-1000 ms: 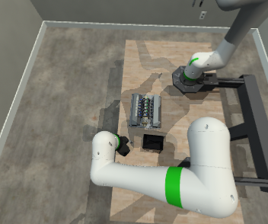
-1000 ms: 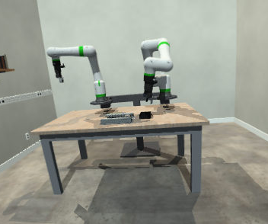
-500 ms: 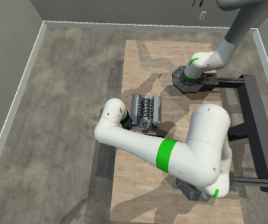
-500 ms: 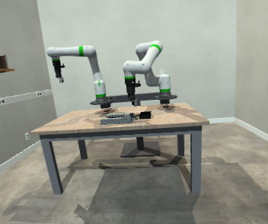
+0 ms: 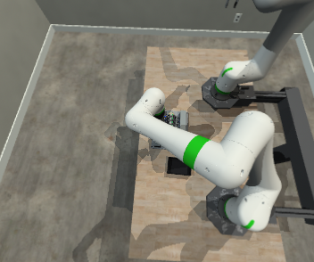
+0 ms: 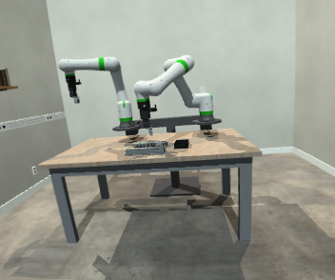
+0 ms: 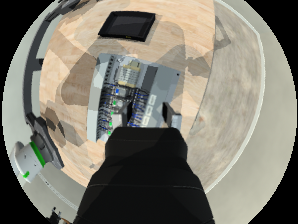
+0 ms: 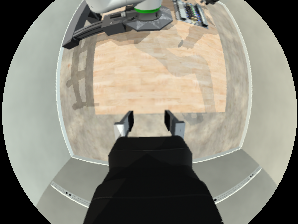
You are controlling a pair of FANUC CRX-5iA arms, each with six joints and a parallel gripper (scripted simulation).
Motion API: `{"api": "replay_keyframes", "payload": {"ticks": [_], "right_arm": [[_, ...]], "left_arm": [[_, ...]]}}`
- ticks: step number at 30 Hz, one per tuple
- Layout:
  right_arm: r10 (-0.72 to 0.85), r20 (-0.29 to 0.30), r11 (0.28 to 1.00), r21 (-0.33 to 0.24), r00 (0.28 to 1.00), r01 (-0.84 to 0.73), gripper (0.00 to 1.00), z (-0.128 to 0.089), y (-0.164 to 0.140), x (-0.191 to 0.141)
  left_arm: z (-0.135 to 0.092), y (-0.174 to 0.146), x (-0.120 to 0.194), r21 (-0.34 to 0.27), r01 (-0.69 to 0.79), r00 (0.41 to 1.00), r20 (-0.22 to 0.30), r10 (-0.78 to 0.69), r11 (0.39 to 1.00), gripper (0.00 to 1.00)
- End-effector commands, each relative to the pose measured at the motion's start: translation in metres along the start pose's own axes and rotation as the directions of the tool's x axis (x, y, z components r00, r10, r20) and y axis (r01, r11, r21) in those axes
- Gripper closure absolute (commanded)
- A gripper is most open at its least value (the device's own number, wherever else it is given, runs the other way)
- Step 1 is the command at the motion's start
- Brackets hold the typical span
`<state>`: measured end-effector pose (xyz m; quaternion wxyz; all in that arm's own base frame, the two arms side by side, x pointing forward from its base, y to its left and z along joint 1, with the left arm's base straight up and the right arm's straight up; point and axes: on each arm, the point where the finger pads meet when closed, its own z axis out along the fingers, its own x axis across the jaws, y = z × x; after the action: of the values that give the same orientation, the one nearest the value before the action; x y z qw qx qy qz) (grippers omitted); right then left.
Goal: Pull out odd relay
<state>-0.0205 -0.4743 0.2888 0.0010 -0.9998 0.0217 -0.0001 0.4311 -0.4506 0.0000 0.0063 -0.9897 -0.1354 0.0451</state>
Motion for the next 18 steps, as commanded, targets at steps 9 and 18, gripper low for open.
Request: {"api": "replay_keyframes", "payload": {"ticks": [9, 18], "right_arm": [[0.0, 0.0, 1.0, -0.002, 1.0, 0.0, 0.0, -0.001, 0.0, 0.0], [0.0, 0.0, 1.0, -0.002, 1.0, 0.0, 0.0, -0.001, 0.0, 0.0]], "left_arm": [[0.014, 0.072, -0.062, 0.001, -0.168, 0.984, -0.058, 0.168, 0.986, 0.02], [0.02, 0.099, -0.096, 0.0, -0.241, 0.967, -0.081, 0.24, 0.97, 0.02]]}}
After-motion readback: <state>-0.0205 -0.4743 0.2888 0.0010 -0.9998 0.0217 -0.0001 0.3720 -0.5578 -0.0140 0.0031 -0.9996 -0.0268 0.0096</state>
